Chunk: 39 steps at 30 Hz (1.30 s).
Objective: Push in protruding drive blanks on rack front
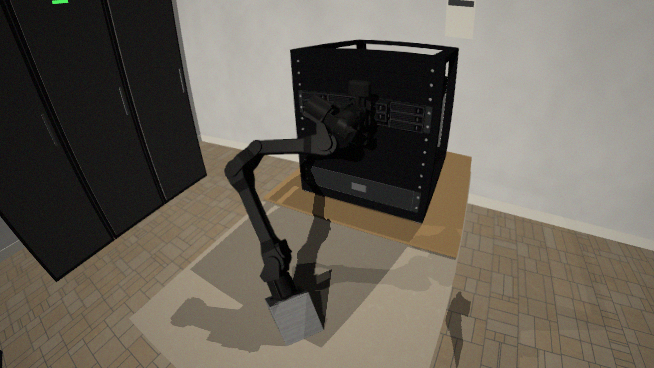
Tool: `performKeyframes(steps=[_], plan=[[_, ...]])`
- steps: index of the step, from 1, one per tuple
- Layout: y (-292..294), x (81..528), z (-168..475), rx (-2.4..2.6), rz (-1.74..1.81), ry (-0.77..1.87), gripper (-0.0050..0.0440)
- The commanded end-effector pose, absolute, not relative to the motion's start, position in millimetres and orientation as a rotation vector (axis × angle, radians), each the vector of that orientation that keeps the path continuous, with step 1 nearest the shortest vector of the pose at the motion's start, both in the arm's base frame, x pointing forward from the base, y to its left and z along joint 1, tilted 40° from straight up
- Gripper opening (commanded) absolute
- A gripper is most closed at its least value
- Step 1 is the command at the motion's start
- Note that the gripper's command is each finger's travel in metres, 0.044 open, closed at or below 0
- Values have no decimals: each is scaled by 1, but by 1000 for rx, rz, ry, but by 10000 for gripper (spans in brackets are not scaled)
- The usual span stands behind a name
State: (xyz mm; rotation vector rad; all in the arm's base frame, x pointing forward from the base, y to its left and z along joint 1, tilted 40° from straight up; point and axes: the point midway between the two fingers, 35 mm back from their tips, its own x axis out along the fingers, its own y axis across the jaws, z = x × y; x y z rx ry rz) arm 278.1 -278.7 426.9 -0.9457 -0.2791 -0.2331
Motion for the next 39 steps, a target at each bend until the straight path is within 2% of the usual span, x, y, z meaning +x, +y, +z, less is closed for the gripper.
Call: performKeyframes(steps=[1, 39], plan=[[-279, 278, 434, -964, -242, -288, -50], [-281, 297, 441, -964, -242, -288, -50]])
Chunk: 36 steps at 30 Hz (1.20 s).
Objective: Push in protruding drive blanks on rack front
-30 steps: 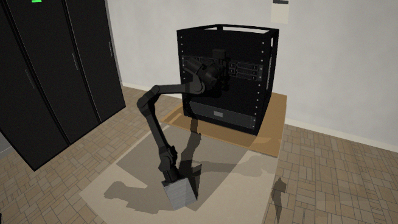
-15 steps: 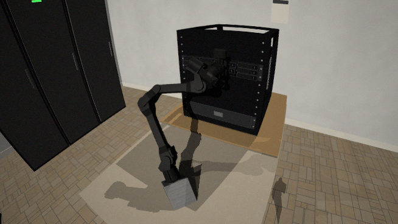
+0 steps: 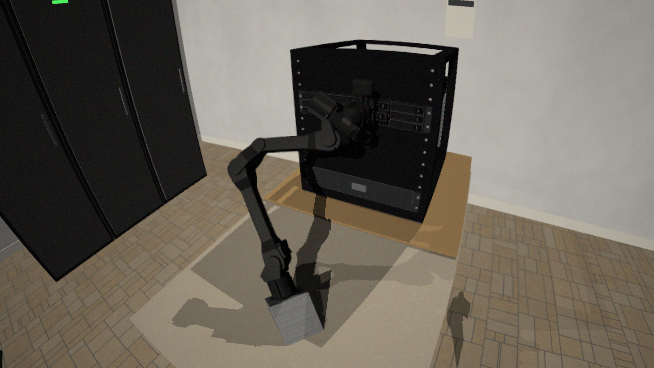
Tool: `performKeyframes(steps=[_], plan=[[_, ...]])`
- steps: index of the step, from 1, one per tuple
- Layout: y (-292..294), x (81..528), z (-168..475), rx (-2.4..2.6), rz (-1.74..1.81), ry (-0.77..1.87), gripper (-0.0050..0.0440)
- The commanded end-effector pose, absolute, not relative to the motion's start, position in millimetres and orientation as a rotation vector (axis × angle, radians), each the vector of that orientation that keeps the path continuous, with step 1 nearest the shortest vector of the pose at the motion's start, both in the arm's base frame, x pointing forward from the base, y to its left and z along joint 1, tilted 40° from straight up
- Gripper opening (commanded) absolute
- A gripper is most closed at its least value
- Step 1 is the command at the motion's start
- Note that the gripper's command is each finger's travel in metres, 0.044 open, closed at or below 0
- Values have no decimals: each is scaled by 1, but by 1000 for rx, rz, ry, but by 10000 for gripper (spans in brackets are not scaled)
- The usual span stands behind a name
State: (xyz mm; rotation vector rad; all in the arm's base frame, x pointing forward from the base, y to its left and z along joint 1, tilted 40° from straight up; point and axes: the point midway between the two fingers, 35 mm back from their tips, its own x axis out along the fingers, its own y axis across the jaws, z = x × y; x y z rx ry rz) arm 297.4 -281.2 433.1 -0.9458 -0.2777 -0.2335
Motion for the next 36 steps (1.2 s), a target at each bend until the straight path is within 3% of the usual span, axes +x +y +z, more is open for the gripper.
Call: performKeyframes(steps=[1, 36], plan=[[-281, 297, 441, -964, -242, -288, -50], [-281, 303, 443, -964, -242, -288, -50]])
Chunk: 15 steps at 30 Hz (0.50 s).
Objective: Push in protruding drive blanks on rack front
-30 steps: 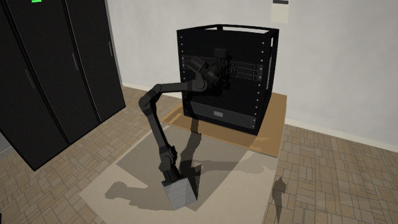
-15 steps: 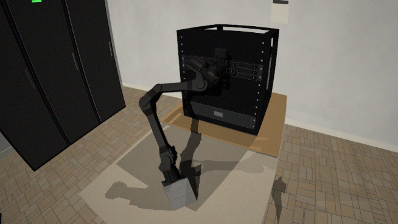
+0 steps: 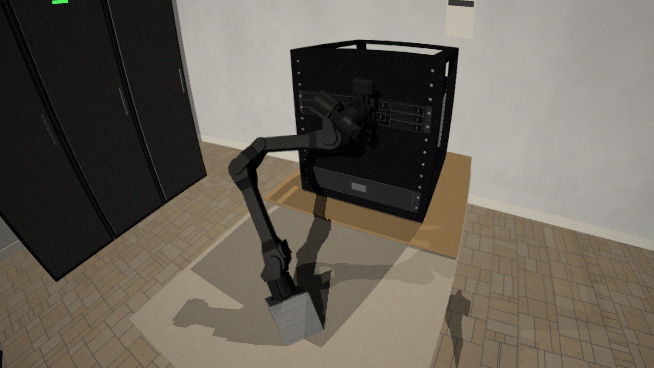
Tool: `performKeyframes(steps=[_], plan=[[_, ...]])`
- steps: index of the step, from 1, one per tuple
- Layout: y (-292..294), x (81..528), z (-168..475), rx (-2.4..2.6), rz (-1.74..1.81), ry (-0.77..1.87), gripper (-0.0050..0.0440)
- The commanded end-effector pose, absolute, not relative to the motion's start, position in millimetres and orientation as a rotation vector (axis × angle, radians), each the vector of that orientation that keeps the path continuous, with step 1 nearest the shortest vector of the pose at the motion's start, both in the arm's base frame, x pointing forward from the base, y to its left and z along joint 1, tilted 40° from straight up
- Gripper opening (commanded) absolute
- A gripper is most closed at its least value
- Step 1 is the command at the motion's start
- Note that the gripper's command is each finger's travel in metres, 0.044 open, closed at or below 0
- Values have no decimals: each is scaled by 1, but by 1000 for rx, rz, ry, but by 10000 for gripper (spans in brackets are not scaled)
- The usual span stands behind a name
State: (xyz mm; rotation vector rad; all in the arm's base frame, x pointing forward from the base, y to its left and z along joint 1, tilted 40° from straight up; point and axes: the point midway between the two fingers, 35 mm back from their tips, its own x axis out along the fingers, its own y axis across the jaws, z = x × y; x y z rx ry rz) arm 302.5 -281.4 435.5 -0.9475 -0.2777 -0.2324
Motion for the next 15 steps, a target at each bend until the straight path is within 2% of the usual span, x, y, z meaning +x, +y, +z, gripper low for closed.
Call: performKeyframes(steps=[1, 15], plan=[[-281, 303, 443, -964, -242, -288, -50], [-282, 306, 444, -964, -242, -288, -50]])
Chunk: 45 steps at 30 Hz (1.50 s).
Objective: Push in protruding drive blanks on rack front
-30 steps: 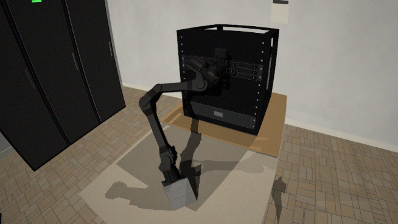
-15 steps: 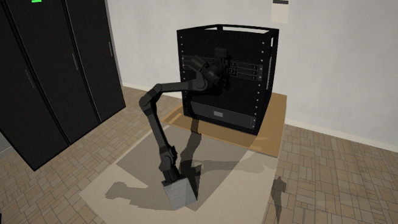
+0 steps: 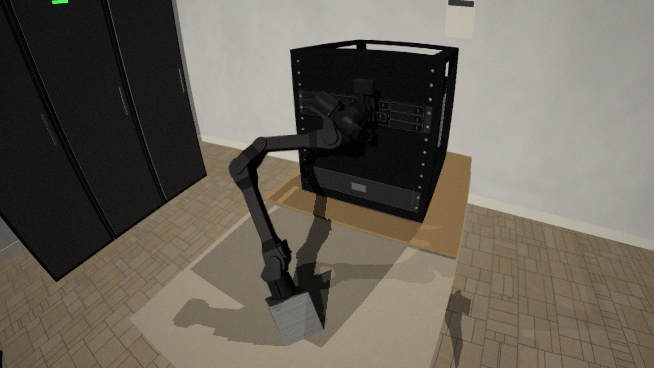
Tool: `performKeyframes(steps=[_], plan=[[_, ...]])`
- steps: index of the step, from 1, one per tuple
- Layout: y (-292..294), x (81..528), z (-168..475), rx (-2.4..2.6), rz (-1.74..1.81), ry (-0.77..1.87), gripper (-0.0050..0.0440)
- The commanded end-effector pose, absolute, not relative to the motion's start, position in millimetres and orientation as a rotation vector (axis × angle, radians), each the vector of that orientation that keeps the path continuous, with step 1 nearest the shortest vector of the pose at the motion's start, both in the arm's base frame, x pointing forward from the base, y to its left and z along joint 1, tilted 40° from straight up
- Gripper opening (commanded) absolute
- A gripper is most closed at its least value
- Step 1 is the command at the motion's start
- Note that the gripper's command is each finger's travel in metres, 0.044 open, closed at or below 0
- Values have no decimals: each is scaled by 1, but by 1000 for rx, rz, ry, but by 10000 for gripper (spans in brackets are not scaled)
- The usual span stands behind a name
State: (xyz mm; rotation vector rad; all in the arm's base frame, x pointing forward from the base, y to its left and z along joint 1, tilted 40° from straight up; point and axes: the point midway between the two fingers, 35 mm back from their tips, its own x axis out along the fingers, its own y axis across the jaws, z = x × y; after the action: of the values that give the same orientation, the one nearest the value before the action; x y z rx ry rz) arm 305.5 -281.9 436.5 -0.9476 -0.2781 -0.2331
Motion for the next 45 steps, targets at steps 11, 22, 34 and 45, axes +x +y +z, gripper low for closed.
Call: performKeyframes(steps=[11, 22, 34, 45], plan=[[-282, 308, 445, -964, -242, -288, -50], [-282, 310, 445, -964, -242, -288, -50], [-282, 311, 446, -964, -242, -288, -50], [-281, 302, 442, -964, -242, -288, -50]])
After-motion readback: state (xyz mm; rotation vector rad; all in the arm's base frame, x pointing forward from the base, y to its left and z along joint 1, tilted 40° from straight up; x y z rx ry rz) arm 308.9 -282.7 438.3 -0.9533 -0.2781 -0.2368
